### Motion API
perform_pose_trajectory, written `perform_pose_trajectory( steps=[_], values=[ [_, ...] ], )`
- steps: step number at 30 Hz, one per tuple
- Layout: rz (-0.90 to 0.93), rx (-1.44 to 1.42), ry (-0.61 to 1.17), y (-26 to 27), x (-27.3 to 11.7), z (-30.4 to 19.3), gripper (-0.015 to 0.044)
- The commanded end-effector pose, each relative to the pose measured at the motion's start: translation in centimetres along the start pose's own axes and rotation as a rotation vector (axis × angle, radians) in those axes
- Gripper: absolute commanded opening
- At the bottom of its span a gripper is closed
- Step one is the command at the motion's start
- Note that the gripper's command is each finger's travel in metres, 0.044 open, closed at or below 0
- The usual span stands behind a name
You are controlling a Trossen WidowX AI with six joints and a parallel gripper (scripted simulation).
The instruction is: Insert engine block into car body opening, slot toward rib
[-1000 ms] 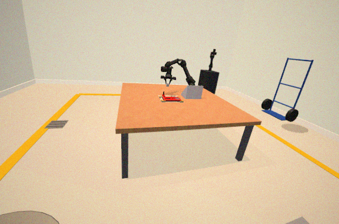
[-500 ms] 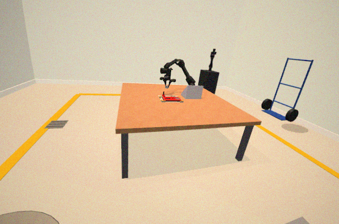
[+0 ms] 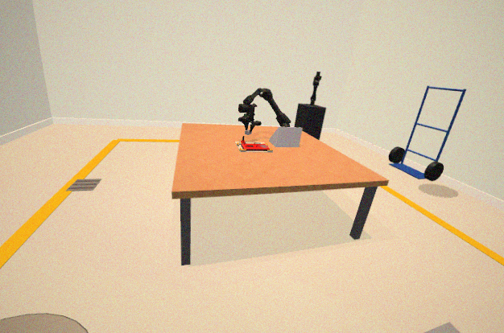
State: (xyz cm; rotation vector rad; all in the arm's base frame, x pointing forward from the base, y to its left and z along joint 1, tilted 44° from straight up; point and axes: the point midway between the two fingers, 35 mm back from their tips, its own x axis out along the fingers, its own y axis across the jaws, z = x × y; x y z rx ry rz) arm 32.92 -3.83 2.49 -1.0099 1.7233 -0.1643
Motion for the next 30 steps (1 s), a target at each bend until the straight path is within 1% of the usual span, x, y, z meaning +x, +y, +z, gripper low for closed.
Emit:
perform_pose_trajectory(
  steps=[1, 30],
  values=[
    [0.003, 0.071, -0.001, 0.9, 0.5, 0.9, 0.0],
    [0.007, 0.673, 0.001, 7.5, 4.0, 6.4, 0.0]
  ],
)
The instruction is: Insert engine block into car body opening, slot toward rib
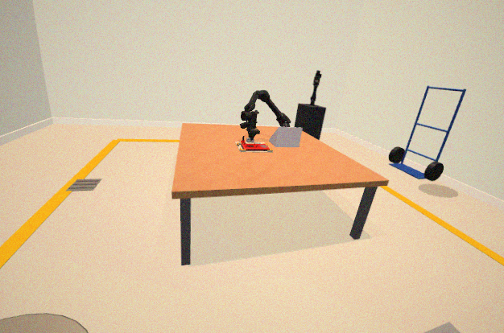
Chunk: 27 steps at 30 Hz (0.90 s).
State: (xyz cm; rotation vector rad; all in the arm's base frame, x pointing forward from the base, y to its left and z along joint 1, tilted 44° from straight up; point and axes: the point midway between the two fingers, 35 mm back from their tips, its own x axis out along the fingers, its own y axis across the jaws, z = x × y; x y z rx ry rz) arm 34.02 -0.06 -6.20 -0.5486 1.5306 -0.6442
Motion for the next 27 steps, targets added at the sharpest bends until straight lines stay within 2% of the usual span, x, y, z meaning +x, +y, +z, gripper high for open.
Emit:
perform_pose_trajectory(
  steps=[1, 3, 9, 27],
  values=[
    [0.0, 0.08, 0.0, 1.28, 0.56, 0.0, 0.0],
    [0.0, 0.094, 0.0, 1.47, 0.66, -0.01, 0.0],
    [0.0, 0.136, 0.0, 1.43, 0.61, 0.03, 0.0158],
    [0.0, 0.072, 0.0, 1.55, 0.68, -0.04, 0.0159]
  ],
)
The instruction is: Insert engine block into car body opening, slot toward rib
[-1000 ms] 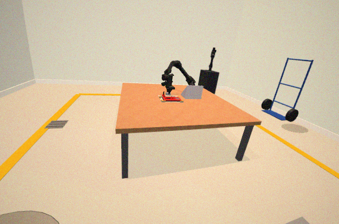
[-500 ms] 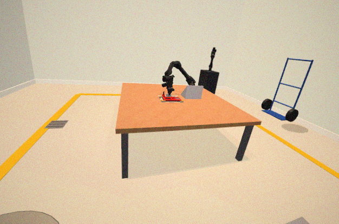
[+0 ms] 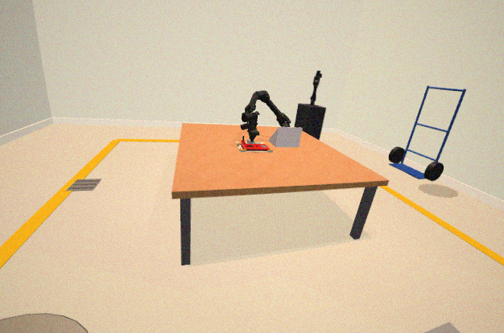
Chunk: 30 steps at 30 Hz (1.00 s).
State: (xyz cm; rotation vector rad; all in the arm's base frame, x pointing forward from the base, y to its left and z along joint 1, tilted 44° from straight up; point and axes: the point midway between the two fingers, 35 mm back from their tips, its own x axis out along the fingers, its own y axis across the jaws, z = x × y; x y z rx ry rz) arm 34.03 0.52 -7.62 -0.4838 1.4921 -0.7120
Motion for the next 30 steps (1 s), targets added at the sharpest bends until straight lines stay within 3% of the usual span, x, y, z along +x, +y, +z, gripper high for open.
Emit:
perform_pose_trajectory(
  steps=[1, 30],
  values=[
    [0.003, -0.018, 0.002, 0.14, 0.04, -0.05, 0.0159],
    [0.003, -0.001, 0.002, 0.02, 0.35, -0.03, 0.0159]
  ],
)
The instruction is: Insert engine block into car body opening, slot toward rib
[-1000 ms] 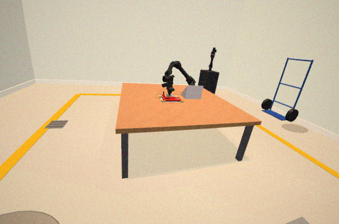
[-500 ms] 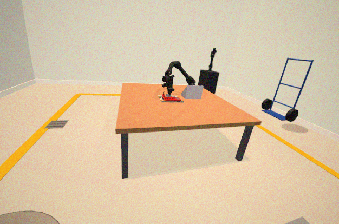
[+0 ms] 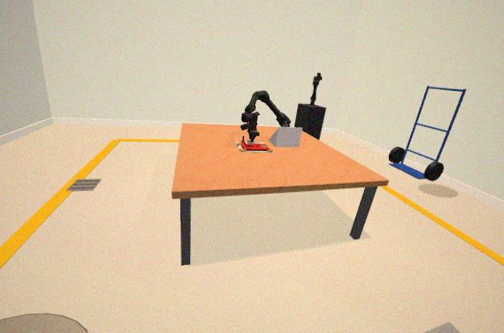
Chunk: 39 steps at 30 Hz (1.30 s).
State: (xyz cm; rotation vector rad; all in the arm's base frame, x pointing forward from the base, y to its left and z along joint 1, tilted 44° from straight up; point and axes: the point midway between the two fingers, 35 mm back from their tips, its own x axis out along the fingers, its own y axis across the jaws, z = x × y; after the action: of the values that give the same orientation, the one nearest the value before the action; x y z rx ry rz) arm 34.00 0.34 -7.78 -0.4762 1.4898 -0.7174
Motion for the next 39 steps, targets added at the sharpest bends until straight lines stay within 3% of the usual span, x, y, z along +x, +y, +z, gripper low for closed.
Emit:
perform_pose_trajectory(
  steps=[1, 39],
  values=[
    [0.002, -0.01, 0.0, 0.04, 0.14, -0.01, 0.0159],
    [0.001, -0.007, 0.0, -0.01, 1.04, -0.01, 0.0159]
  ],
)
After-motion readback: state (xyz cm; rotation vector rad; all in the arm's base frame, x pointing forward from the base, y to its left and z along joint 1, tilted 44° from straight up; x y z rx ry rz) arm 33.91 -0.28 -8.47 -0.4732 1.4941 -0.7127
